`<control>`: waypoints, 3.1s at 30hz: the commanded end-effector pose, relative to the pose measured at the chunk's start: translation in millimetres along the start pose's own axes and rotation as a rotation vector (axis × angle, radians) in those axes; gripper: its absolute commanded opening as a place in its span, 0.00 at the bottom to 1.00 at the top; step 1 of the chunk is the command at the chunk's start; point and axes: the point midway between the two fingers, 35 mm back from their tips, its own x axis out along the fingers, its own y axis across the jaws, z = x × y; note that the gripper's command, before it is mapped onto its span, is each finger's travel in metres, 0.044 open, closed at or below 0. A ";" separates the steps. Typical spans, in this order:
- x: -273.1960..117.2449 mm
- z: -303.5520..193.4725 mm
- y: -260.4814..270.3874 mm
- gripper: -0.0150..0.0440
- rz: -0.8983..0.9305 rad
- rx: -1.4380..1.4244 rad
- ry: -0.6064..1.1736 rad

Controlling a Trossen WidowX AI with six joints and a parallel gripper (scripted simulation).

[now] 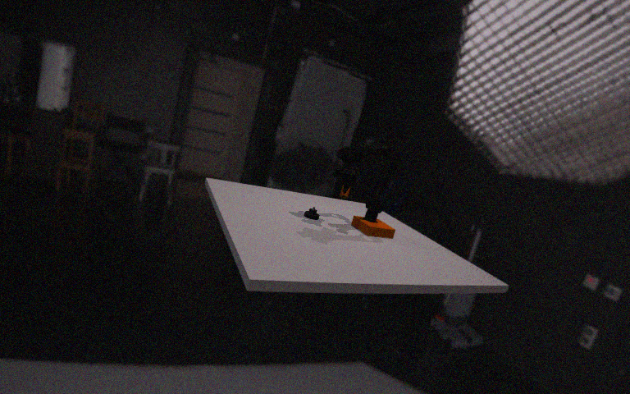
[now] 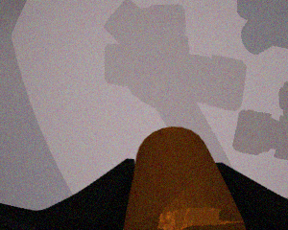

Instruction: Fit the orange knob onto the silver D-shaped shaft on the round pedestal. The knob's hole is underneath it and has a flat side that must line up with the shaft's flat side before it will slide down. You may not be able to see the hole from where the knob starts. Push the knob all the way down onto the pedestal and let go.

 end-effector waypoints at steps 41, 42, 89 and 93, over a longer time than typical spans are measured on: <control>-44.7 -4.0 -5.1 0.25 0.510 -0.012 -0.004; -44.7 -4.0 -5.1 0.25 0.510 -0.012 -0.004; 0.1 -5.4 -16.0 0.25 0.022 -0.011 -0.007; 8.6 -5.4 -17.4 0.25 -0.080 -0.010 -0.007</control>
